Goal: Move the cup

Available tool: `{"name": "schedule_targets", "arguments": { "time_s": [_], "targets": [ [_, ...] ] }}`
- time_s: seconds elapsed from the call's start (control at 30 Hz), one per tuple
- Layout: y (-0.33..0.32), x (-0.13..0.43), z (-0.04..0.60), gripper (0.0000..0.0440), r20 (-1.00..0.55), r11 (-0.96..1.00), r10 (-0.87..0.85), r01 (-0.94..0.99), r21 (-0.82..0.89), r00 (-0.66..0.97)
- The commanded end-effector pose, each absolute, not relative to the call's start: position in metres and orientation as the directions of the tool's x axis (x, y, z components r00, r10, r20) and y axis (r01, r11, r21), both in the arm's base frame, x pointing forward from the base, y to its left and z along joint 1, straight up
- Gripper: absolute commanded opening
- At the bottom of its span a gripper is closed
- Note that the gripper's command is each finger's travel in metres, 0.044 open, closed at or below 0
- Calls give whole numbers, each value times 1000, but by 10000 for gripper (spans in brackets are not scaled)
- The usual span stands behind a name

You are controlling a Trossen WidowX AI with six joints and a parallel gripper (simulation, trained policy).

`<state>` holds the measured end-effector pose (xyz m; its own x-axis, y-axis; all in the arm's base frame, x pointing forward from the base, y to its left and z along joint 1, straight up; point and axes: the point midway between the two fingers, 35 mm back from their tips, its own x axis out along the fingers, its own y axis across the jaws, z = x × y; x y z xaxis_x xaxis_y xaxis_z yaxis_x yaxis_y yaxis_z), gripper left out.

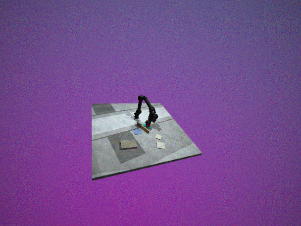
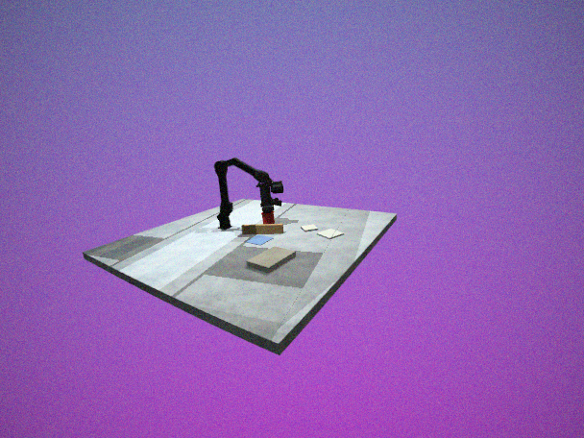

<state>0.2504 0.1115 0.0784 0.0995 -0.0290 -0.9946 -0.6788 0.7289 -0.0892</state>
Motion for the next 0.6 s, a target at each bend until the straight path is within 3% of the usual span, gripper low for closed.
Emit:
{"name": "schedule_targets", "arguments": {
  "time_s": [0.0, 0.37, 0.47, 0.57],
  "targets": [
    [111, 245, 72, 2, -994, 733, -36, -674, -95, 100],
    [110, 238, 59, 51, -992, 744, -28, -660, -103, 123],
    [111, 241, 64, 107, -989, 748, -6, -655, -104, 150],
    [112, 241, 68, 125, -986, 750, 17, -655, -97, 165]
  ]
}}
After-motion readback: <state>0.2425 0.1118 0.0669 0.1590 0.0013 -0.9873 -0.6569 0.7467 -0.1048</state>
